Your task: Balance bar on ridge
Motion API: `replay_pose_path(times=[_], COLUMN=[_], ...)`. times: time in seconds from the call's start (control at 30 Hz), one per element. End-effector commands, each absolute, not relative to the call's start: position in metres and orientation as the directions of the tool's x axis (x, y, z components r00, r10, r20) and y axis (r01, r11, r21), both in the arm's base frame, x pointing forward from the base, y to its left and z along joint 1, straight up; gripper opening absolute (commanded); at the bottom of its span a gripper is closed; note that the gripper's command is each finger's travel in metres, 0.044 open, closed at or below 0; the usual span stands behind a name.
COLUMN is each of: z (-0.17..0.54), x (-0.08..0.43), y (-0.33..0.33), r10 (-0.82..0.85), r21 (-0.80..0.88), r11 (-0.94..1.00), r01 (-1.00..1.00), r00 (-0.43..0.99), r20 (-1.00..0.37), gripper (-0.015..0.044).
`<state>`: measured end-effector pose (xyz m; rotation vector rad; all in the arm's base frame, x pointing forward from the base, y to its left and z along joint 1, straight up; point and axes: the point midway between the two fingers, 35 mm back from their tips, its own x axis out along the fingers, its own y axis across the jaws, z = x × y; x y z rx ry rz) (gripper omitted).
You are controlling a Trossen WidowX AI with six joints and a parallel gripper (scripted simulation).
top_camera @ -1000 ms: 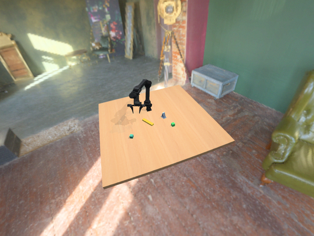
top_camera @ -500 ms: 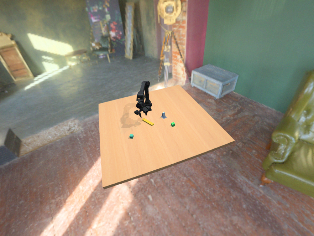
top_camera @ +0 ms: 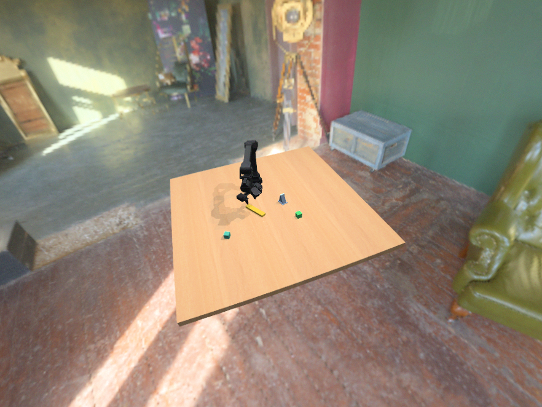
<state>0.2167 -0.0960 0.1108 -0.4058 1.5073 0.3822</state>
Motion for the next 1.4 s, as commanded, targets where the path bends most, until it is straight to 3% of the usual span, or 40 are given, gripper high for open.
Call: replay_pose_path(times=[0.0,1.37], z=[0.094,0.045], x=[0.216,0.216], y=[-0.096,-0.096], r10=[-0.009,-0.009], r21=[-0.018,-0.017], r11=[0.871,0.871], r01=[-0.491,-0.491], r00=[0.02,0.02], r20=[-1.0,-1.0], gripper=[0.0315,0.0315])
